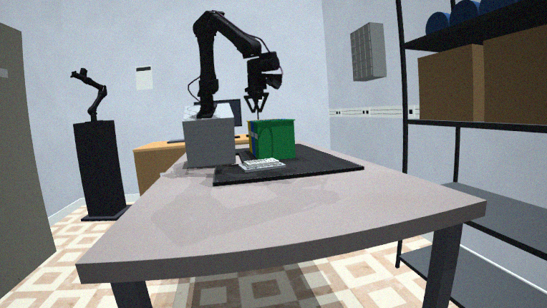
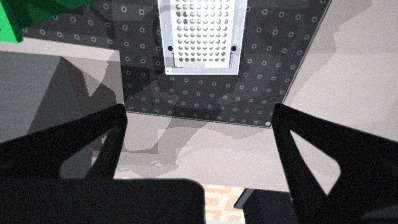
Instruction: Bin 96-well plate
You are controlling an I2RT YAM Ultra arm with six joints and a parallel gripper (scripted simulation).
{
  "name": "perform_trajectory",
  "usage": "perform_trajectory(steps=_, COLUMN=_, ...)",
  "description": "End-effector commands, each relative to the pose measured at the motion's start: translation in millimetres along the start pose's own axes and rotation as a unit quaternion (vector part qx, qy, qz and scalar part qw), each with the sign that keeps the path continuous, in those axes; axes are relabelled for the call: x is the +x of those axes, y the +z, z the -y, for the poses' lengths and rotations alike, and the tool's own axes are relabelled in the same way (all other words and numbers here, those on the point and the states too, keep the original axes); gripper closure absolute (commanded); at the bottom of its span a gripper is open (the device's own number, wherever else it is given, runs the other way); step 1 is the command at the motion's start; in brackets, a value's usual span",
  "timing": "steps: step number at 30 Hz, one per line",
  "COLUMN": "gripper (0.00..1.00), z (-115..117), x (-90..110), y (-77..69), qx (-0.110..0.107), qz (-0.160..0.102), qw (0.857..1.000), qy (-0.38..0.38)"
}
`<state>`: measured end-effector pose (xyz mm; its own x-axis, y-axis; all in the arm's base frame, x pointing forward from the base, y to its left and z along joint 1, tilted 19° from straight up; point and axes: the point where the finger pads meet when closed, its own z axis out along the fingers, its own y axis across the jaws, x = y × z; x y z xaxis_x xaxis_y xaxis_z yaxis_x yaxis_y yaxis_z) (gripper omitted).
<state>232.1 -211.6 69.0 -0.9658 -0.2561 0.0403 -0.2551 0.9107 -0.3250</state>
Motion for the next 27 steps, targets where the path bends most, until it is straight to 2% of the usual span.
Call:
perform_trajectory(steps=1, gripper=0.00, z=8.0, x=-12.6, y=-5.1, qx=0.007, qz=0.016, qw=1.000, qy=0.001)
perform_trajectory(steps=27, gripper=0.00, z=9.5, x=-12.7, y=-3.3, qx=0.009, qz=0.018, qw=1.000, qy=0.002)
